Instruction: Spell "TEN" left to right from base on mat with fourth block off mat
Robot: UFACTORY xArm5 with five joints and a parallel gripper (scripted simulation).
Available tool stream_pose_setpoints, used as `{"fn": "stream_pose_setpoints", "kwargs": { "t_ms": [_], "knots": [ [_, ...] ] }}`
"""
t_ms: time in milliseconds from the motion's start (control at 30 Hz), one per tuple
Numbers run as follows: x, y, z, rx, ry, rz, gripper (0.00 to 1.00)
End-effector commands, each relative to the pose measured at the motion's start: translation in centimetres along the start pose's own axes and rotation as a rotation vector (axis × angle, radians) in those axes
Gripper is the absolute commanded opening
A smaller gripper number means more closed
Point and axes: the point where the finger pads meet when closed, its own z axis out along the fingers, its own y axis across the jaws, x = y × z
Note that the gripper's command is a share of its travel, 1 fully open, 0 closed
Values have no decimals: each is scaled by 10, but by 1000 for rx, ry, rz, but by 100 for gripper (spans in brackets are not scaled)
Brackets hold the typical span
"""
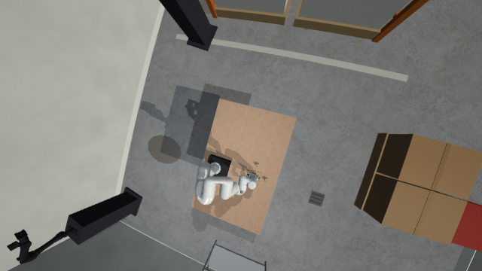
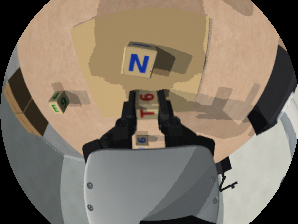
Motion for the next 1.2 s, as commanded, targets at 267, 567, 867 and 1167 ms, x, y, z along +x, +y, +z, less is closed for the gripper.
{"fn": "stream_pose_setpoints", "kwargs": {
  "t_ms": [267,567,867,1167],
  "knots": [
    [0,-1,-1,3,0,0,21],
    [0,-1,-1,3,0,0,21],
    [0,-1,-27,3,0,0,21],
    [0,-1,-79,3,0,0,21]
  ]
}}
